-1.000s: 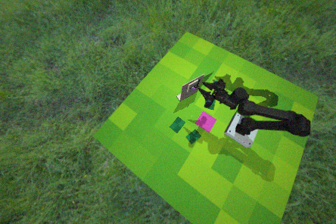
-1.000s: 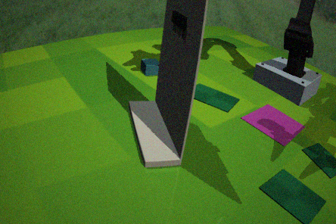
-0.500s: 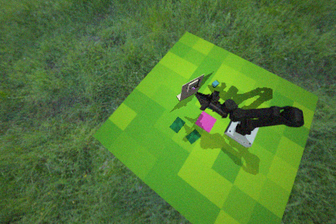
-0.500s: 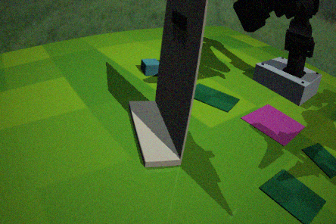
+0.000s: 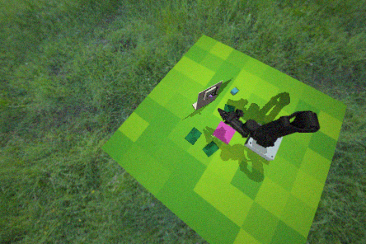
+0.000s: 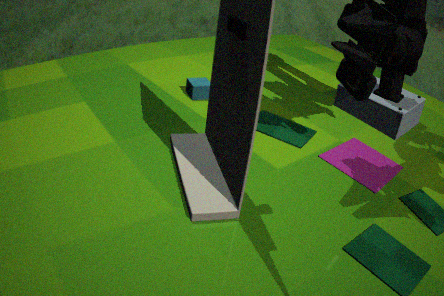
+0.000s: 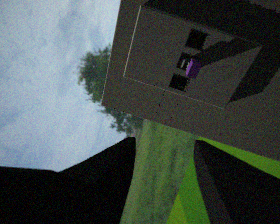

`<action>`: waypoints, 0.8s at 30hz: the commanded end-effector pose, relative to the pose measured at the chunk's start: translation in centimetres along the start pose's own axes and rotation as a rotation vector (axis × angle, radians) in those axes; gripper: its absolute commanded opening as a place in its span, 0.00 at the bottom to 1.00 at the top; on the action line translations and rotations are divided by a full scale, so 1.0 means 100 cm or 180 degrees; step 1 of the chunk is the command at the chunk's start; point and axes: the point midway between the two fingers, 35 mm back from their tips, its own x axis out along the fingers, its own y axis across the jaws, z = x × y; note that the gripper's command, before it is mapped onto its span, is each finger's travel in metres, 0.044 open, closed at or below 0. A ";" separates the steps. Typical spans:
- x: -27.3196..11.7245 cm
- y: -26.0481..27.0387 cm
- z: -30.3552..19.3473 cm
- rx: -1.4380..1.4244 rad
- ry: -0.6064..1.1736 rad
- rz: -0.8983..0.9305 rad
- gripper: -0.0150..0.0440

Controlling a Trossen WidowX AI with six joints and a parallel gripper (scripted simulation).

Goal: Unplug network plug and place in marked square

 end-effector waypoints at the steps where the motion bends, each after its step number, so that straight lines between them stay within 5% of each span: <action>1: -0.014 -0.012 0.003 0.0437 -0.0089 -0.0029 0.52; 10: -0.023 -0.019 0.006 0.0724 -0.0145 -0.0037 0.52; 24: 0.021 -0.020 0.017 0.0856 -0.0049 0.0021 0.52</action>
